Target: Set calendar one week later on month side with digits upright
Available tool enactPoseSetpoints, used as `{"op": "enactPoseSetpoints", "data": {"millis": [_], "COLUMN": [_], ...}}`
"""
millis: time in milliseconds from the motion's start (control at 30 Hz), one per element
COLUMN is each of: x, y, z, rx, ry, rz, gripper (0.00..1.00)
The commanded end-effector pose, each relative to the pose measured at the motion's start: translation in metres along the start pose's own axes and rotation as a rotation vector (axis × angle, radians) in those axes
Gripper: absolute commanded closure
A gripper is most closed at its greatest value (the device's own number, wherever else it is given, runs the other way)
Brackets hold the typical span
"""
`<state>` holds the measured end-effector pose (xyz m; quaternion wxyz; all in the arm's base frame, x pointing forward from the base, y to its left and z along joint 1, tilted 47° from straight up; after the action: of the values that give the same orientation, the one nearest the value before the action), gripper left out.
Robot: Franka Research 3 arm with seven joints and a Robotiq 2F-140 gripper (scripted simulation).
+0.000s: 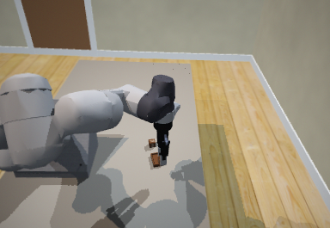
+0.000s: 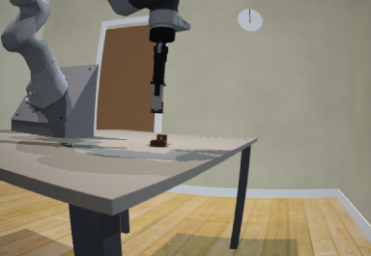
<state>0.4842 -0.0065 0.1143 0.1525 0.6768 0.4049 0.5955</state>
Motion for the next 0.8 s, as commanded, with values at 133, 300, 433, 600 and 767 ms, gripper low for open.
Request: {"op": "enactPoseSetpoints", "data": {"millis": [133,300,433,600,767], "x": [0.008,0.011,0.011,0.011,0.011], "y": [-0.055,-0.092,-0.092,-0.092,-0.092], "z": [0.007,0.009,0.009,0.009,0.009], "rx": [-0.008,-0.023,-0.023,-0.023,-0.023], "ry": [-0.004,-0.004,-0.004,-0.004,-0.004], "rz": [-0.001,-0.002,-0.002,-0.002,-0.002], "gripper": [0.83,0.83,0.83,0.83,0.83]}}
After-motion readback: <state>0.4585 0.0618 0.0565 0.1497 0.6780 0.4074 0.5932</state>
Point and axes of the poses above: the point where the finger pads meet when closed, its own x axis back along the fingers, its own y axis across the jaws, z = x × y, the point moved 8 cm from there along x, back along the fingers, and after that the axes turned 5 degrees about x, right-handed, at the moved point
